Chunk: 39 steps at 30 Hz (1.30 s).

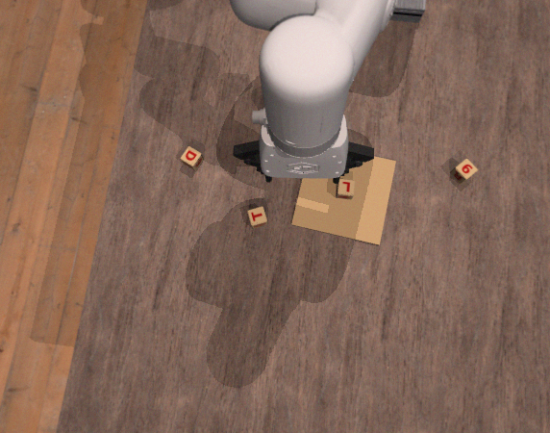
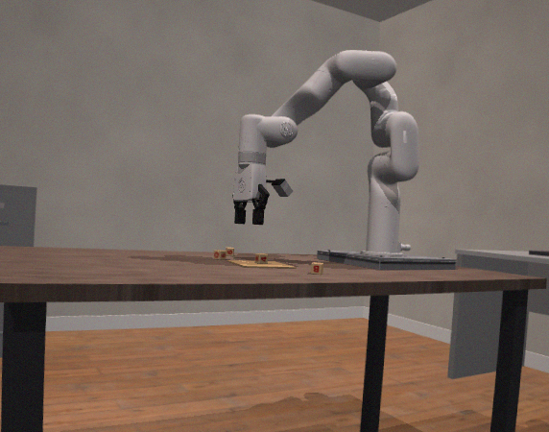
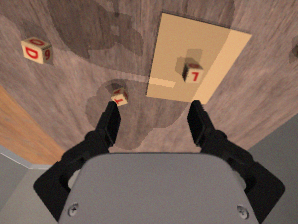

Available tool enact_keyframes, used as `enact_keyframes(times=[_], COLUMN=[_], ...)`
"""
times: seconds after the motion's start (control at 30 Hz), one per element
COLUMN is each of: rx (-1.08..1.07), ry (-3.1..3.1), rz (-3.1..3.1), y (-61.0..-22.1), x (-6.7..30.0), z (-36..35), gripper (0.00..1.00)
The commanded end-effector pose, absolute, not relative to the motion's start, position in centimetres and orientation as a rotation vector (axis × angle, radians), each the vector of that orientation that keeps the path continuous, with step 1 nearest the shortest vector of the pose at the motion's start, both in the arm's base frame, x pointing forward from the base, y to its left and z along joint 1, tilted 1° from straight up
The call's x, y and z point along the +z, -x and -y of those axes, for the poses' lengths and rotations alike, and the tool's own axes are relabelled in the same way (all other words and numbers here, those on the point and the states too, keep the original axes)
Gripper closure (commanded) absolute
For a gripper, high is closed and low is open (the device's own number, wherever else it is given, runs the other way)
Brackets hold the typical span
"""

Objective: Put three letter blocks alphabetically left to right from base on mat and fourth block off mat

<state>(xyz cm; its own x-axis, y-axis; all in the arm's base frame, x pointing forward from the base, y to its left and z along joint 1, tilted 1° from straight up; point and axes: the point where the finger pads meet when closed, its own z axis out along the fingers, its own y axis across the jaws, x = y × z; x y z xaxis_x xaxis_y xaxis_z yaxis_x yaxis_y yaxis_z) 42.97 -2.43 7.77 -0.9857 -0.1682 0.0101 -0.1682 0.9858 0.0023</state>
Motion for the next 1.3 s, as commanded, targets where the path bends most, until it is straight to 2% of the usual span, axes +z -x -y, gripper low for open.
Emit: enact_keyframes(times=[0.0,1.27], rx=[-0.001,0.002], ry=[-0.047,1.277], rz=[3.135,2.866], y=[-43.2,-43.4], x=[7.9,7.8], z=[3.1,7.3], gripper=[0.0,0.0])
